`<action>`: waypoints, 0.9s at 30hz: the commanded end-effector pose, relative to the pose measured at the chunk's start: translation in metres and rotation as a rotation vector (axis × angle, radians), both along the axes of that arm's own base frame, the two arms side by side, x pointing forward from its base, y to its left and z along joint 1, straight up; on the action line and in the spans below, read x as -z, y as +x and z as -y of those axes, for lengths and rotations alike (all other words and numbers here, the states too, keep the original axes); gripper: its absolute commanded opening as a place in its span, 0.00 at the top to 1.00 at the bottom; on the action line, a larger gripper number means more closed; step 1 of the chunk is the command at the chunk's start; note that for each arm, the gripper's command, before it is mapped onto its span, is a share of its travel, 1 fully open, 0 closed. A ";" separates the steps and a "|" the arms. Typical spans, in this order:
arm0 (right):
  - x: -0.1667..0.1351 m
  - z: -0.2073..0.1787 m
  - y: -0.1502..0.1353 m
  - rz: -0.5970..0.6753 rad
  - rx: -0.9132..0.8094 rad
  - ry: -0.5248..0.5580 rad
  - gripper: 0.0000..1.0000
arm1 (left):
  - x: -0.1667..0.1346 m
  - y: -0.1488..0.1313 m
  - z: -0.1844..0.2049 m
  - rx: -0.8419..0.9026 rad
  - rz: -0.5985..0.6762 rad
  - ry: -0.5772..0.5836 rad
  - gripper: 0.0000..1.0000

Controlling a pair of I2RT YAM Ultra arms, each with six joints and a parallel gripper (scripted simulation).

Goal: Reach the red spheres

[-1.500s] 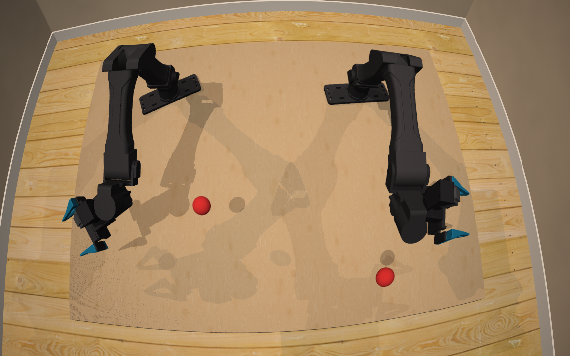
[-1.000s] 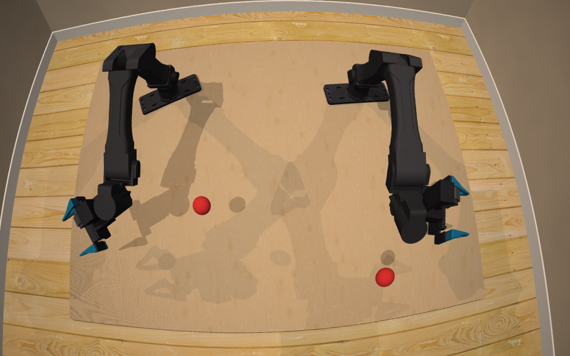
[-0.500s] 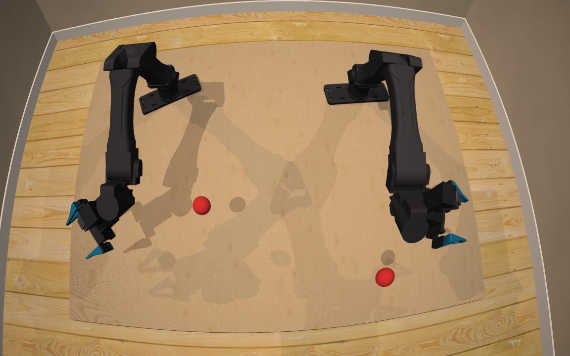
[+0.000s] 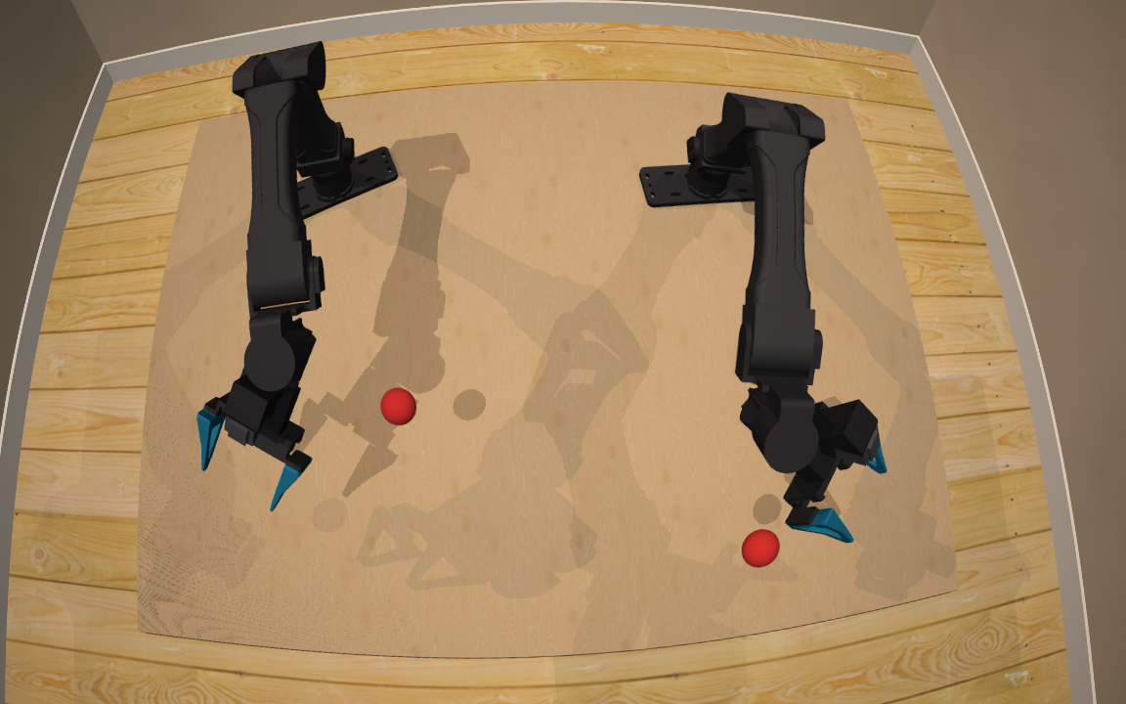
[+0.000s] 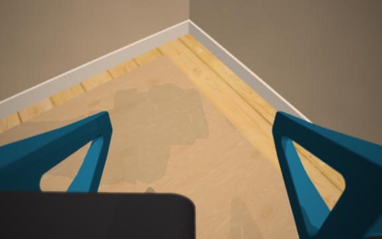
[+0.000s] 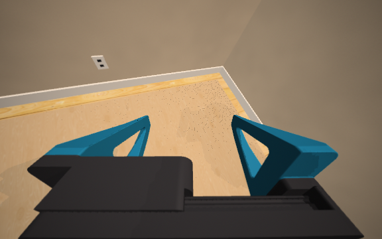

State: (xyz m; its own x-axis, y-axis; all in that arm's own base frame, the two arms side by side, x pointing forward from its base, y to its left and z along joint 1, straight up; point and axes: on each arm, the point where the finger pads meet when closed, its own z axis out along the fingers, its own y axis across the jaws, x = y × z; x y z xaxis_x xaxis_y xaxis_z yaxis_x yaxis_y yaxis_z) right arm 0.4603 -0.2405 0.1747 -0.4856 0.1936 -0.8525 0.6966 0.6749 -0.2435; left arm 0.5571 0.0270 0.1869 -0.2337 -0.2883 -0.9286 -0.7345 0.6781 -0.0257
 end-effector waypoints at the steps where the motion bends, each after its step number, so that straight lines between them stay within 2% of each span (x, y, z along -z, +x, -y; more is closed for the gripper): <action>1: -0.006 -0.055 0.013 -0.027 -0.230 0.095 0.00 | -0.017 0.029 0.042 0.265 0.101 -0.023 0.00; 4: -0.007 -0.096 0.015 -0.046 -0.374 0.149 0.00 | -0.024 0.037 0.072 0.393 0.130 -0.015 0.00; 6: -0.007 -0.096 0.015 -0.046 -0.374 0.149 0.00 | -0.024 0.037 0.072 0.393 0.130 -0.015 0.00; 7: -0.008 -0.109 0.014 -0.052 -0.419 0.166 0.00 | -0.027 0.038 0.081 0.505 0.166 -0.007 0.00; 12: -0.010 -0.166 0.007 -0.077 -0.612 0.241 0.00 | -0.043 0.037 0.122 0.696 0.231 0.041 0.00; 16: -0.012 -0.196 -0.001 -0.091 -0.716 0.282 0.00 | -0.054 0.032 0.143 0.838 0.291 0.091 0.00; 20: -0.014 -0.213 -0.006 -0.098 -0.773 0.306 0.00 | -0.060 0.027 0.155 0.960 0.355 0.141 0.00; 27: -0.014 -0.218 -0.008 -0.100 -0.792 0.313 0.00 | -0.062 0.025 0.159 0.980 0.366 0.152 0.00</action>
